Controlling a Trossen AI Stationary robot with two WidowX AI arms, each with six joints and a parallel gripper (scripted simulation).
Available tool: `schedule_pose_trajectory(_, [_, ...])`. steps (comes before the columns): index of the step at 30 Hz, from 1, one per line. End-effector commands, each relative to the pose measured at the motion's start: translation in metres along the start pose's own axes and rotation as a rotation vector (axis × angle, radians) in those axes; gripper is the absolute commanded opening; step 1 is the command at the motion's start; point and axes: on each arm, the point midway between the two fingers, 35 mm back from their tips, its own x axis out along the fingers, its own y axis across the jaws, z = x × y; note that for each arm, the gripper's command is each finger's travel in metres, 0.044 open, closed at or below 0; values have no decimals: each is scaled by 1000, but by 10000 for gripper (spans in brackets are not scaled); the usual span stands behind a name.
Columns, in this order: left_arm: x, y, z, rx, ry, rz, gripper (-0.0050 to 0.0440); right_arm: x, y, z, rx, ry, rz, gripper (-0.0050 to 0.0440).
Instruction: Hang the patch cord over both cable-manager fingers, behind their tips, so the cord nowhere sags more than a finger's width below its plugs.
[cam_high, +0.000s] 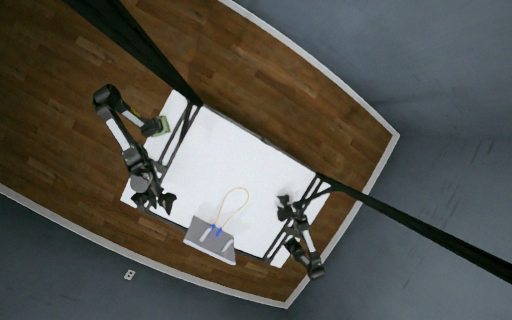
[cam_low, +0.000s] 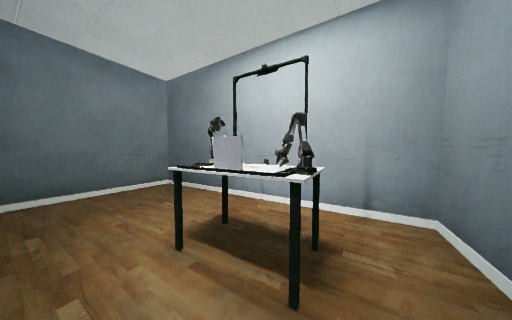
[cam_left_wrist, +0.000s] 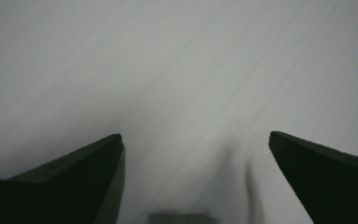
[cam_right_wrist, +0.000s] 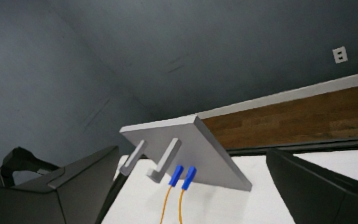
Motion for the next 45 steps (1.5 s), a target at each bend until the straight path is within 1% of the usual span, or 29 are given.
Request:
schedule_pose_trajectory(1, [10, -23, 9, 110, -28, -108, 440, -3, 4, 0, -65, -2, 60, 440])
schedule_pose_trajectory(4, [15, -35, 15, 166, -57, -159, 440, -3, 6, -2, -105, 1, 86, 440])
schedule_pose_trajectory(8, [25, -47, 26, 235, -103, -208, 440, -3, 4, -1, -160, -11, 110, 440])
schedule_pose_trajectory(14, [41, -62, 47, 331, -187, -264, 440, -5, 0, 3, -246, -40, 138, 440])
schedule_pose_trajectory(16, [41, -62, 47, 331, -187, -264, 440, -5, 0, 3, -246, -40, 138, 440])
schedule_pose_trajectory(17, [40, -71, 52, 332, -213, -303, 440, -5, -1, 4, -260, -45, 142, 440])
schedule_pose_trajectory(18, [48, -69, 59, 382, -239, -289, 440, -6, -2, 5, -293, -56, 152, 440])
schedule_pose_trajectory(23, [57, -78, 78, 457, -325, -319, 440, -7, -5, 8, -368, -83, 173, 440])
schedule_pose_trajectory(31, [67, -89, 111, 566, -477, -345, 440, -10, -9, 12, -487, -128, 203, 440])
schedule_pose_trajectory(33, [67, -89, 111, 566, -477, -345, 440, -10, -9, 12, -487, -128, 203, 440])
schedule_pose_trajectory(34, [67, -92, 117, 572, -505, -357, 440, -11, -10, 12, -503, -134, 207, 440])
schedule_pose_trajectory(36, [70, -93, 129, 612, -562, -352, 440, -12, -12, 13, -547, -152, 216, 440])
schedule_pose_trajectory(40, [73, -93, 146, 665, -643, -338, 440, -14, -14, 15, -610, -178, 228, 440])
schedule_pose_trajectory(45, [73, -94, 158, 698, -700, -328, 440, -15, -14, 15, -655, -192, 238, 440])
